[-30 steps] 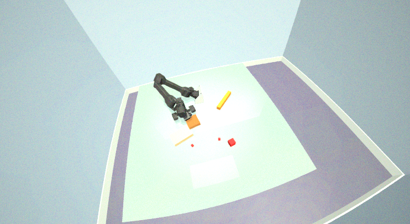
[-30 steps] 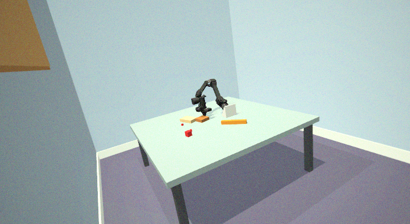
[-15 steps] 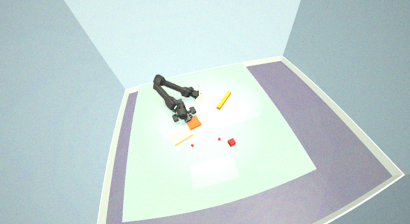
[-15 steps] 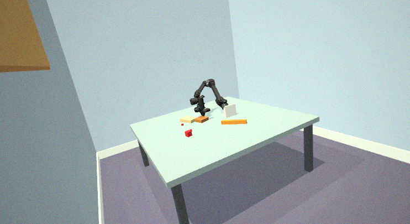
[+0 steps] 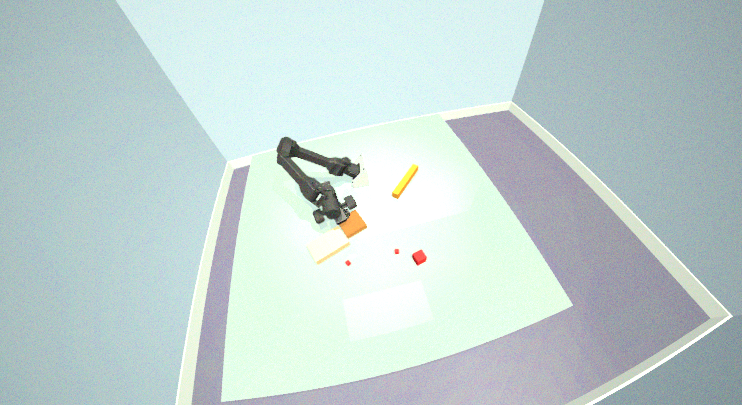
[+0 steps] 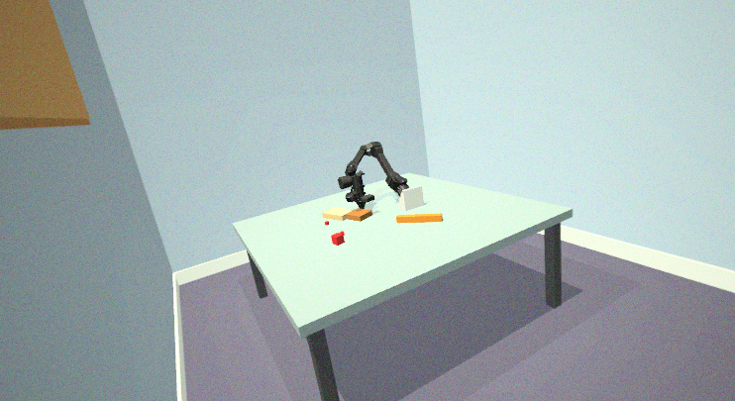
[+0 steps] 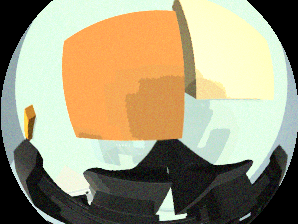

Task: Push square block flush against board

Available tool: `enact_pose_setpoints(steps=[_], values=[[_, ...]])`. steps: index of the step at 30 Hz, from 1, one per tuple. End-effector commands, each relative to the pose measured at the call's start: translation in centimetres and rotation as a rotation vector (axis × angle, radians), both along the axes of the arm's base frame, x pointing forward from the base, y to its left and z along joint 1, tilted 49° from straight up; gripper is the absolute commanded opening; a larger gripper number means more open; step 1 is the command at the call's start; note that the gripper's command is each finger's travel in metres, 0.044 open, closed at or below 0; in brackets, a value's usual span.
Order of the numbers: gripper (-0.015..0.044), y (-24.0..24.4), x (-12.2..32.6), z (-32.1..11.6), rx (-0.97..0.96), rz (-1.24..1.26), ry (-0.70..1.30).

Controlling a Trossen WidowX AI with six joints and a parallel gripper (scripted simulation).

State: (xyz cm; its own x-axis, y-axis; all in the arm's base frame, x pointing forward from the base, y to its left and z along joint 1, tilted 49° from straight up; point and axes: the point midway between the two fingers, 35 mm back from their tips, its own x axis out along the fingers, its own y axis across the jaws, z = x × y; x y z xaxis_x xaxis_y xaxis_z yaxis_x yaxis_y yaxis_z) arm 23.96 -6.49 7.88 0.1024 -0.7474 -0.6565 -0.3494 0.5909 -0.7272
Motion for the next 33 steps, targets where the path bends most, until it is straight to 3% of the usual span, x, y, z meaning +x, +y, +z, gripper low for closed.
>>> enact_pose_setpoints(steps=[1, 33], values=[[0.0, 0.2, 0.6, -0.2, 0.002, -0.003, -0.004], [0.0, -1.4, -3.6, 0.6, 0.003, -0.003, -0.002]])
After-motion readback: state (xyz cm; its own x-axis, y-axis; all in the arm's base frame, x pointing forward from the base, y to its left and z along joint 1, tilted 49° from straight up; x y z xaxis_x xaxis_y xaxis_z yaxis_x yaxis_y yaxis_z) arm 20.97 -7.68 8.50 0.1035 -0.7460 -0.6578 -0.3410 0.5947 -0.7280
